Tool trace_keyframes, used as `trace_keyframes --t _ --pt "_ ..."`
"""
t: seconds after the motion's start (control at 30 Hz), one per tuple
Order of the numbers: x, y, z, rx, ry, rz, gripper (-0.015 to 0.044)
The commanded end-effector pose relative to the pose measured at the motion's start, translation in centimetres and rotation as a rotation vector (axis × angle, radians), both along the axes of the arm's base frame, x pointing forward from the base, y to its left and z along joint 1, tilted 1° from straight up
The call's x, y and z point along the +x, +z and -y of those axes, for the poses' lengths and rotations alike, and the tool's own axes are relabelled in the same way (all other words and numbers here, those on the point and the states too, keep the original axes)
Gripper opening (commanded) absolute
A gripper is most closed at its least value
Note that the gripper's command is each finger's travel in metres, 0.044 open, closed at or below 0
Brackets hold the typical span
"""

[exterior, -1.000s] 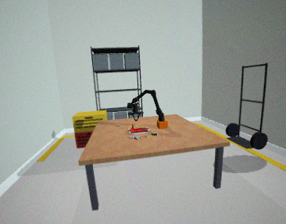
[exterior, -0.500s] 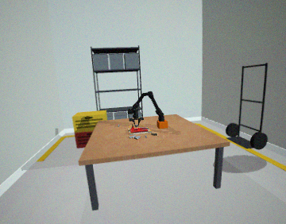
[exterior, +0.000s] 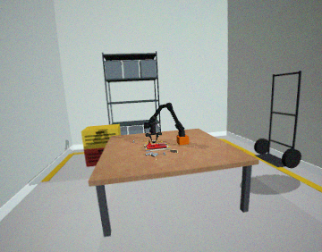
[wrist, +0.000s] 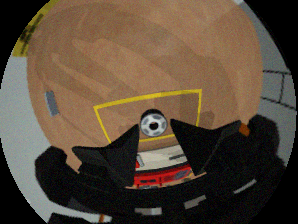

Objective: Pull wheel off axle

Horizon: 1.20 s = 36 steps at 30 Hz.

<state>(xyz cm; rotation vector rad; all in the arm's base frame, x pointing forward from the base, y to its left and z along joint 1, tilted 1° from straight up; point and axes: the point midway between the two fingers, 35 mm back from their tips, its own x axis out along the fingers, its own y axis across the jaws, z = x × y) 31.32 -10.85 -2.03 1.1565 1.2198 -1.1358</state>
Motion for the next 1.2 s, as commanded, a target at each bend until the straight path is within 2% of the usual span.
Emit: trace_keyframes --t 0.0,0.13,0.27,0.3,0.43,0.47,0.67,1.17 --pt "0.2 2.1 0.1 -0.002 0.002 0.010 0.0300" --pt "-0.1 5.6 0.0 -0.002 0.005 0.017 0.0300" --pt "-0.1 5.8 0.0 -0.002 0.005 0.017 0.0300" --pt "0.0 5.2 0.1 -0.009 0.000 0.024 0.0326" --pt "-2.7 7.1 -0.9 -0.010 0.015 0.023 0.0431" --pt "-3.5 7.7 -1.2 -0.009 0.017 0.022 0.0440" --pt "-8.4 9.8 -2.8 0.000 0.005 0.011 0.0440" --pt "-8.5 9.9 -2.9 0.000 0.005 0.011 0.0440"
